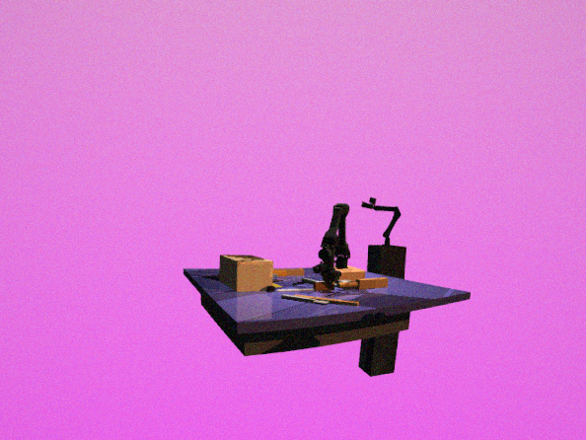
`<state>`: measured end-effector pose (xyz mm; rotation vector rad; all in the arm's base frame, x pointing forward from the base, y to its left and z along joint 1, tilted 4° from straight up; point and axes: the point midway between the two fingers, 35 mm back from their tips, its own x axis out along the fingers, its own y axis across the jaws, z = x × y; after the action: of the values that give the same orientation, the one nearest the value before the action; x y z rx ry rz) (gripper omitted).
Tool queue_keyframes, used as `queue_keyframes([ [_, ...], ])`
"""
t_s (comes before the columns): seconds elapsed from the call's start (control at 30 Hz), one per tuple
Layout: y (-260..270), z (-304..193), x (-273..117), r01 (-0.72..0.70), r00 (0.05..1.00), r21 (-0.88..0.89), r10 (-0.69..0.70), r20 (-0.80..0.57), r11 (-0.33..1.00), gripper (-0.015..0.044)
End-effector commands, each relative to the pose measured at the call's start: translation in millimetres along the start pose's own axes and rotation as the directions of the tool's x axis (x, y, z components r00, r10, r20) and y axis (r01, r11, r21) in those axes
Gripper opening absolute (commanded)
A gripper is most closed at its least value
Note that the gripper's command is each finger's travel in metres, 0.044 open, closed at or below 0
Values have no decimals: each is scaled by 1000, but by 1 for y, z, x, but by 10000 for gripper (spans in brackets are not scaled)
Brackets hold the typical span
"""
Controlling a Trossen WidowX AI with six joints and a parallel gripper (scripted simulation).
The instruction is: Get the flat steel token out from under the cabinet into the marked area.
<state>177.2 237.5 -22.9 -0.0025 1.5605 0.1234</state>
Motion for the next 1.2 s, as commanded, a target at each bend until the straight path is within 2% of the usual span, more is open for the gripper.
queue_keyframes([
  [0.0, 1, 2, -1, -2, 1000, 34, 2, 5, 999, 0],
  [0.3, 1, 2, -1, -3, 1000, 100, 2, 5, 995, 0],
  [1.17, 1, 2, -1, -3, 1000, 101, 2, 5, 995, 0],
])
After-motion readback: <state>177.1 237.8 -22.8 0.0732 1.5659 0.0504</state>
